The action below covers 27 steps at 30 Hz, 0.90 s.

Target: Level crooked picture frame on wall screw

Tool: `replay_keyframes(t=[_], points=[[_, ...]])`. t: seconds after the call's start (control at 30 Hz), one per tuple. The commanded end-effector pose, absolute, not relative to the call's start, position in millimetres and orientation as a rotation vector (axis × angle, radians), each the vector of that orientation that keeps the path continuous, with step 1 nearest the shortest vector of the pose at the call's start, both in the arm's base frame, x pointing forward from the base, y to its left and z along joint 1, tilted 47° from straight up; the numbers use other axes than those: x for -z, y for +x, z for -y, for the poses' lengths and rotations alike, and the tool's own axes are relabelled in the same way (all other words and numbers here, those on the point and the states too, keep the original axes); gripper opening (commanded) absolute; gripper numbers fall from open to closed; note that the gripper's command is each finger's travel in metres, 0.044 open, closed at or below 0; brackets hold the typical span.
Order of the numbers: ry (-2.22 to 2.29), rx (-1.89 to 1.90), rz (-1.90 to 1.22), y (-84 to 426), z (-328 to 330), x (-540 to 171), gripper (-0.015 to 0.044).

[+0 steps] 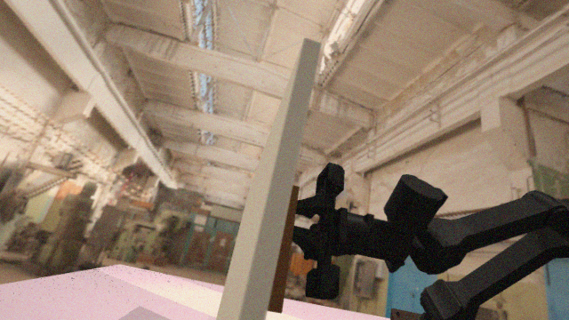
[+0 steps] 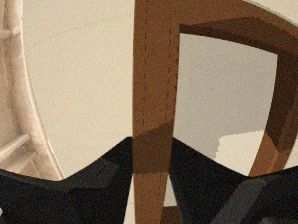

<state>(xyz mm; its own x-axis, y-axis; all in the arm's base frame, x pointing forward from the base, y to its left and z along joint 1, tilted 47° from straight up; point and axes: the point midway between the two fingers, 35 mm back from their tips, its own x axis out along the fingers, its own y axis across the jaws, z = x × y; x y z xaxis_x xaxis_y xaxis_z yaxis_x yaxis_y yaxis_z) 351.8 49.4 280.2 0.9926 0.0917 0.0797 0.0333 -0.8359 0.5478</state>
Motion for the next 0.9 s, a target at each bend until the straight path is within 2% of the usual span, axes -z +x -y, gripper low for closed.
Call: replay_keyframes(t=[0.0, 0.87], points=[[2.562, -0.146, -0.073, 352.0, -47.5, -282.7, 0.0000], [2.562, -0.146, -0.073, 352.3, -46.5, -280.8, 0.0000]])
